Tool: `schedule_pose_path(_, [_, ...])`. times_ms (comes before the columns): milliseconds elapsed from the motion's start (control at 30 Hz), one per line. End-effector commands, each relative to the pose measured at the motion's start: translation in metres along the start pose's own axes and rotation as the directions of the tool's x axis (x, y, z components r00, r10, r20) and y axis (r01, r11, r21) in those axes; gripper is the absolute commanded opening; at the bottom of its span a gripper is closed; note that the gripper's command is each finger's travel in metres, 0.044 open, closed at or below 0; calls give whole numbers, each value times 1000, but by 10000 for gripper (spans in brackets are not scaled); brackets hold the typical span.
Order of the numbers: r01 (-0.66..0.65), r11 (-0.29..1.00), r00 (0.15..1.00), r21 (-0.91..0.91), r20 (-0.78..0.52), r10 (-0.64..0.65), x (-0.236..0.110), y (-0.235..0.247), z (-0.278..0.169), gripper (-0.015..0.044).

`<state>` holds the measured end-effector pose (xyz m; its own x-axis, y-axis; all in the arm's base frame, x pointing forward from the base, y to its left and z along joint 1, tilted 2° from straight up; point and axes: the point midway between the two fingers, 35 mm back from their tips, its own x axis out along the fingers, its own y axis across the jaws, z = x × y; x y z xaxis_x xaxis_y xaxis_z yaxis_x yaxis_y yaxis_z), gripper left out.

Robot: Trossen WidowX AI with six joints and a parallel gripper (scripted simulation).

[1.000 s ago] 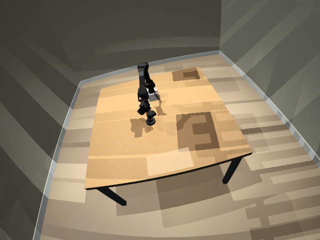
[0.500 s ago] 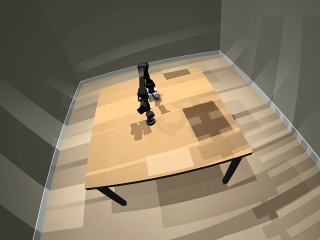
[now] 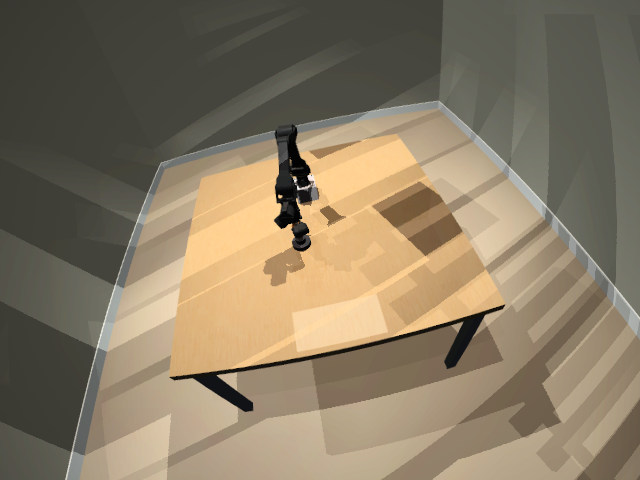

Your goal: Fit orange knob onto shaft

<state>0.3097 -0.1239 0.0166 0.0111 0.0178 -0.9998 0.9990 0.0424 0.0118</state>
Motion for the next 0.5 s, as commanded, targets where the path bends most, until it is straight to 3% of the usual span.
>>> schedule_pose_path(0, [0, 1000, 1000, 3, 4, 0, 0, 1, 1, 0])
schedule_pose_path(467, [0, 998, 1000, 57, 4, 0, -5, 2, 1, 0])
